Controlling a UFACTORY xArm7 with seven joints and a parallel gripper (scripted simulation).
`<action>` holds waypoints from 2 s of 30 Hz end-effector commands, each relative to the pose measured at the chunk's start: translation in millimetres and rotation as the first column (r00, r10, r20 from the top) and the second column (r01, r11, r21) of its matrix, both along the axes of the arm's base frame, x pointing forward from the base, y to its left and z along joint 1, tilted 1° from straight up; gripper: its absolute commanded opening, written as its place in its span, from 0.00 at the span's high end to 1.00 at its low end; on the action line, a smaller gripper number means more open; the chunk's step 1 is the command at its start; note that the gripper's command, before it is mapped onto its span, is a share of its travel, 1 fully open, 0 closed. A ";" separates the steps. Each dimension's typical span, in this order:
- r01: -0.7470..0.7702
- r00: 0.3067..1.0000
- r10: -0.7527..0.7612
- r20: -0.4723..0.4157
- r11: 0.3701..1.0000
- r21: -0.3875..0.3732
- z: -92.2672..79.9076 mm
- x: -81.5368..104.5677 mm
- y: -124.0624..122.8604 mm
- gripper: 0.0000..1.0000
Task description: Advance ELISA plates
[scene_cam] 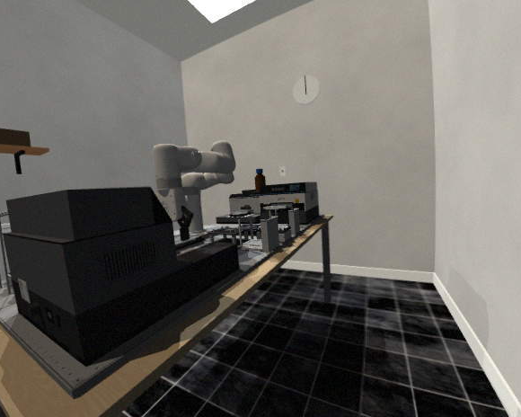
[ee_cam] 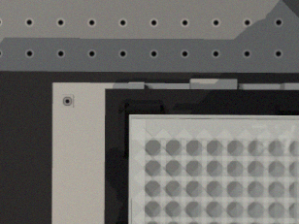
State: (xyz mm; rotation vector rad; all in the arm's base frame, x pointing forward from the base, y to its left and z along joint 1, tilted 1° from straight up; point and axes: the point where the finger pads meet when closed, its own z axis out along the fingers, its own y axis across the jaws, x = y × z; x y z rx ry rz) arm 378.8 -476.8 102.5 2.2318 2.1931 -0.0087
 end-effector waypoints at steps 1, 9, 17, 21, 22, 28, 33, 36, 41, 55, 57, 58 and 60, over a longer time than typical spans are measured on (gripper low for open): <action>0.000 1.000 0.000 0.002 1.000 -0.004 0.8 0.3 -0.9 1.00; 0.000 1.000 0.000 0.002 1.000 -0.004 0.7 0.3 -0.8 1.00; 0.000 1.000 0.000 0.002 1.000 -0.004 0.9 0.3 -0.9 0.00; 0.000 1.000 0.000 0.002 1.000 -0.004 0.8 0.3 -0.8 0.00; 0.000 1.000 0.000 0.002 1.000 -0.004 0.8 0.3 -0.8 0.00; 0.000 1.000 0.000 0.002 1.000 -0.004 0.8 0.3 -0.9 0.00; 0.000 1.000 0.000 0.002 1.000 -0.004 4.7 0.2 -0.7 0.00; 0.000 1.000 0.000 0.002 1.000 -0.004 8.7 0.2 -0.7 0.00; 0.000 1.000 0.000 0.002 1.000 -0.004 12.6 0.1 -0.6 0.00; 0.000 1.000 0.000 0.002 1.000 -0.004 30.0 0.0 -0.4 0.00; 0.000 1.000 0.000 0.002 1.000 -0.004 31.3 0.0 -0.3 0.00; 0.000 1.000 0.000 0.002 1.000 -0.004 32.7 0.0 -0.3 0.00; 0.000 1.000 0.000 0.002 1.000 -0.004 35.4 0.0 -0.3 0.00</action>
